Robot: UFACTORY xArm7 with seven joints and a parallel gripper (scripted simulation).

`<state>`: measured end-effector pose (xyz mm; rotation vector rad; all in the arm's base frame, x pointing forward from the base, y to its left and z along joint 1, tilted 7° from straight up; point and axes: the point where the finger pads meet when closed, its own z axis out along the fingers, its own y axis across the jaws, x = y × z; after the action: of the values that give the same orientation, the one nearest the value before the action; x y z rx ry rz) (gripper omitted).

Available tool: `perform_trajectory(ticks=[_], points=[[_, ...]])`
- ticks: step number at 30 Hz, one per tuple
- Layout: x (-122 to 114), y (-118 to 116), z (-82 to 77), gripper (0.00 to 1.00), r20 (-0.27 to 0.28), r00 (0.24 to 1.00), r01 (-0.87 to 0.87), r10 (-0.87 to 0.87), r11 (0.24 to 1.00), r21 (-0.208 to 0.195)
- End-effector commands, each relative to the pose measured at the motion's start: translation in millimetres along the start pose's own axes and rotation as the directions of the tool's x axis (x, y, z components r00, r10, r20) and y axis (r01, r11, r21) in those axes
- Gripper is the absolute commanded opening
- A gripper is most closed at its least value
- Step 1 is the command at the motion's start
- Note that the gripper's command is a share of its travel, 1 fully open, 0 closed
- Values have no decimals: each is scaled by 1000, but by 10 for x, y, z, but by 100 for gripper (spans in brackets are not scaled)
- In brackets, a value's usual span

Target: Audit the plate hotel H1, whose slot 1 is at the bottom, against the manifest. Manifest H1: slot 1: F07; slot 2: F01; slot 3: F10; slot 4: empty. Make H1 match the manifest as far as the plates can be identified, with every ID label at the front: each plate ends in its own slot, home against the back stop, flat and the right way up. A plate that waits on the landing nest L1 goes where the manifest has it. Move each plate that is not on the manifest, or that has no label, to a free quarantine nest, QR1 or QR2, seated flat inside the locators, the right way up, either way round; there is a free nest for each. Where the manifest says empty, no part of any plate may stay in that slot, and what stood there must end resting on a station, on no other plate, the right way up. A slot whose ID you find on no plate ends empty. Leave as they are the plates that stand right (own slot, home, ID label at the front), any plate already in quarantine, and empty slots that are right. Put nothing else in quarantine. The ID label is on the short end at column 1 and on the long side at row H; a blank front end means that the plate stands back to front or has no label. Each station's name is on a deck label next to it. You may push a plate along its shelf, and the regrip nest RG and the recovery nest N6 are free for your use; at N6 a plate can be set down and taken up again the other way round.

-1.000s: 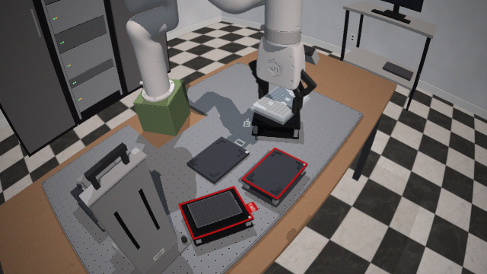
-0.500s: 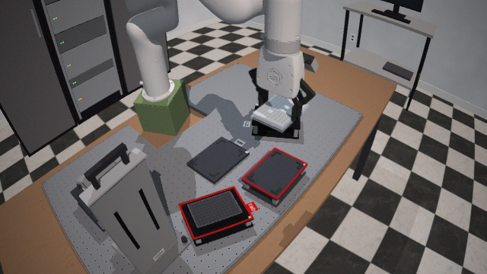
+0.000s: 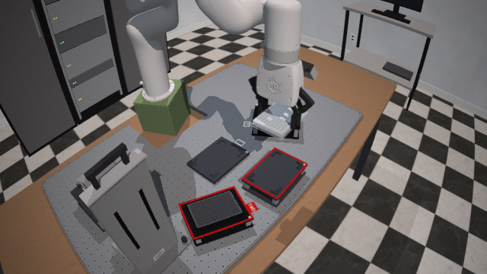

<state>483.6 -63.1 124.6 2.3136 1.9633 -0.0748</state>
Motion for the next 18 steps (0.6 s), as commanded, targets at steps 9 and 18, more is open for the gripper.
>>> perform_trajectory(ticks=[9,18], points=[[2,17,137,0,0,1000,0,0,1000,-5],[2,17,287,0,0,1000,0,0,1000,-5]])
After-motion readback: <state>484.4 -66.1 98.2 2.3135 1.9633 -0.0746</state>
